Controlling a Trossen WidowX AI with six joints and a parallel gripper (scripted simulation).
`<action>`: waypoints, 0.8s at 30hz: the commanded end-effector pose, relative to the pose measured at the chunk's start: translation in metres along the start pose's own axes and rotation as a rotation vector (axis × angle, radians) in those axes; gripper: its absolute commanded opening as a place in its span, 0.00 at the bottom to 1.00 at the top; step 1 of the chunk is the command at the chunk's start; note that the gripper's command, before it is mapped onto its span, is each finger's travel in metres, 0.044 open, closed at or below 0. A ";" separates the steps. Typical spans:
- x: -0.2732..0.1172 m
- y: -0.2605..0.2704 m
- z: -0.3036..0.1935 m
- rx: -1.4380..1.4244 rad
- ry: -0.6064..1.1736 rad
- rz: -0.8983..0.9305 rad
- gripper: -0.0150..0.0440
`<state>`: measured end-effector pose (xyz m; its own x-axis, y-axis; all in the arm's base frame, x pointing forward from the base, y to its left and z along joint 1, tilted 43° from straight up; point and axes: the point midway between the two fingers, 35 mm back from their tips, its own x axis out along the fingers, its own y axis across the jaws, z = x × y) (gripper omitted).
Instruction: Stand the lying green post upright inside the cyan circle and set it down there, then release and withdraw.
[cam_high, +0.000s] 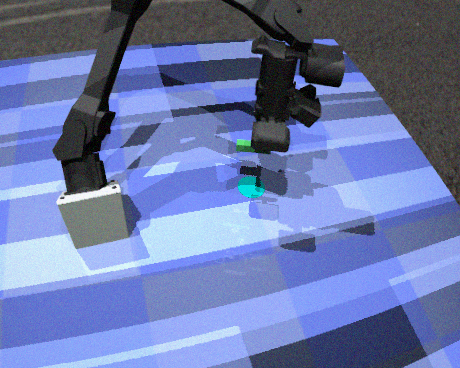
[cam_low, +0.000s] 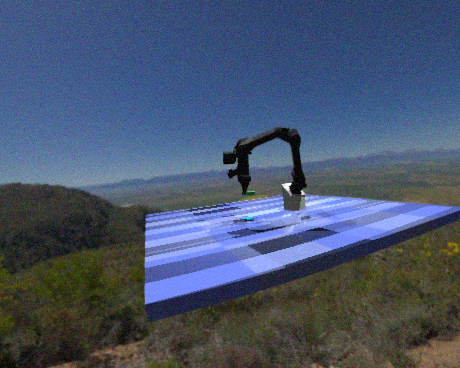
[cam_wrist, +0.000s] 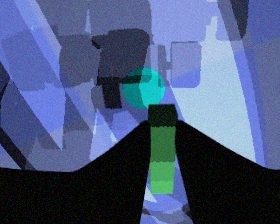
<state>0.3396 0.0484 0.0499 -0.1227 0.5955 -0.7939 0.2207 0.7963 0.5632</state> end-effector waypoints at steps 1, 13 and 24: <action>0.005 -0.002 -0.001 -0.002 -0.013 -0.025 0.29; 0.015 -0.006 0.002 -0.018 -0.064 -0.079 0.29; 0.023 -0.010 0.005 -0.031 -0.116 -0.125 0.29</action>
<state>0.3408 0.0520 0.0289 -0.0441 0.4941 -0.8683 0.1815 0.8586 0.4794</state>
